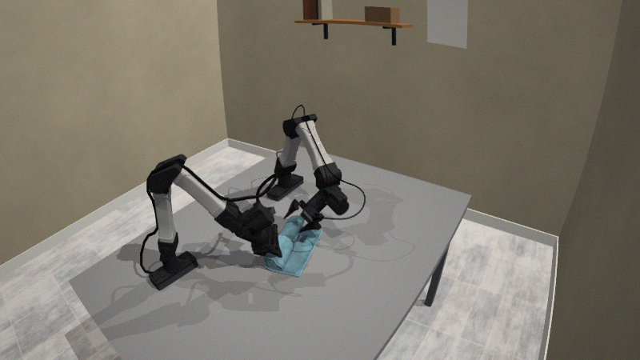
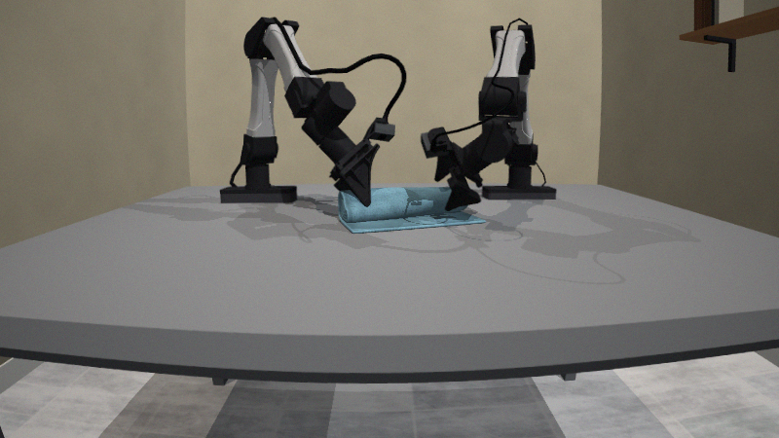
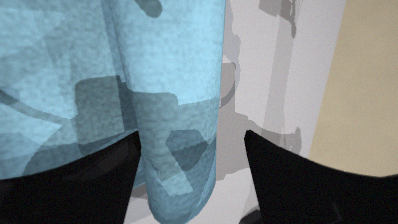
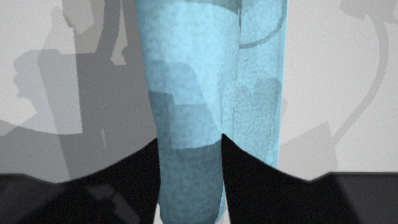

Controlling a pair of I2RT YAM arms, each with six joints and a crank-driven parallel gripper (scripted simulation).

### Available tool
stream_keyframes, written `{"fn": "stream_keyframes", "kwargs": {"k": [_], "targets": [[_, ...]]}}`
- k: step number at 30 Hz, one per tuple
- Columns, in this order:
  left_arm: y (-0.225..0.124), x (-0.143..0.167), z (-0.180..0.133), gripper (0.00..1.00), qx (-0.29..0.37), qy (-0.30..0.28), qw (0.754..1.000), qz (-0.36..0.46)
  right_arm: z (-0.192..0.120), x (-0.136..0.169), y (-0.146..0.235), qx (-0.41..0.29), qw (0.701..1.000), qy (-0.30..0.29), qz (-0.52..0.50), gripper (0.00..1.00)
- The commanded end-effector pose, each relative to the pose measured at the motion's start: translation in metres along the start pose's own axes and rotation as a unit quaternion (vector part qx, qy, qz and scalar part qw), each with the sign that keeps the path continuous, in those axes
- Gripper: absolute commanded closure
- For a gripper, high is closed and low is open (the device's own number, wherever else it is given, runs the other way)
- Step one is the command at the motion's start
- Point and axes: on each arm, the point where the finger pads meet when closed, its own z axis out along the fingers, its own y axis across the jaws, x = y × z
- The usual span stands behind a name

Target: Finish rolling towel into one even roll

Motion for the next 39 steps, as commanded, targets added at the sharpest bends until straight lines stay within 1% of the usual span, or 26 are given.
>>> {"fn": "stream_keyframes", "kwargs": {"k": [1,3,7,14,17,19,22,25,29,34,36,39], "targets": [[-0.002,-0.008,-0.008,0.15,0.001,-0.008,1.0,0.011,0.002,-0.003,-0.008,0.005,1.0,-0.003,0.002,0.55],[-0.002,-0.008,-0.012,0.15,0.001,-0.008,1.0,0.011,0.002,-0.003,-0.008,0.002,1.0,-0.003,0.004,0.55],[-0.002,-0.007,-0.032,0.15,0.001,-0.008,1.0,0.011,0.001,-0.003,-0.009,-0.018,1.0,-0.001,0.02,0.55],[-0.002,-0.007,-0.068,0.15,0.001,-0.008,1.0,0.011,0.0,-0.004,-0.009,-0.075,0.995,0.003,0.065,0.55],[-0.002,-0.007,-0.073,0.15,0.001,-0.008,1.0,0.011,0.0,-0.005,-0.009,-0.106,0.99,0.005,0.09,0.55],[-0.002,-0.007,-0.073,0.15,0.001,-0.008,1.0,0.011,0.0,-0.005,-0.009,-0.106,0.99,0.005,0.09,0.55],[-0.003,-0.007,-0.072,0.14,-0.01,-0.009,1.0,0.018,-0.001,-0.005,-0.01,-0.139,0.983,0.007,0.117,0.55],[-0.005,-0.007,-0.07,0.13,-0.04,-0.012,0.998,0.039,-0.002,-0.006,-0.01,-0.174,0.974,0.01,0.145,0.55],[-0.009,-0.008,-0.064,0.11,-0.102,-0.017,0.991,0.081,-0.003,-0.007,-0.011,-0.222,0.958,0.013,0.183,0.55],[-0.016,-0.009,-0.055,0.09,-0.199,-0.026,0.968,0.147,-0.004,-0.008,-0.011,-0.279,0.933,0.017,0.228,0.55],[-0.016,-0.009,-0.055,0.09,-0.199,-0.026,0.968,0.147,-0.004,-0.008,-0.011,-0.279,0.933,0.017,0.228,0.55],[-0.02,-0.01,-0.049,0.08,-0.26,-0.032,0.946,0.189,-0.005,-0.008,-0.011,-0.31,0.916,0.02,0.253,0.55]]}}
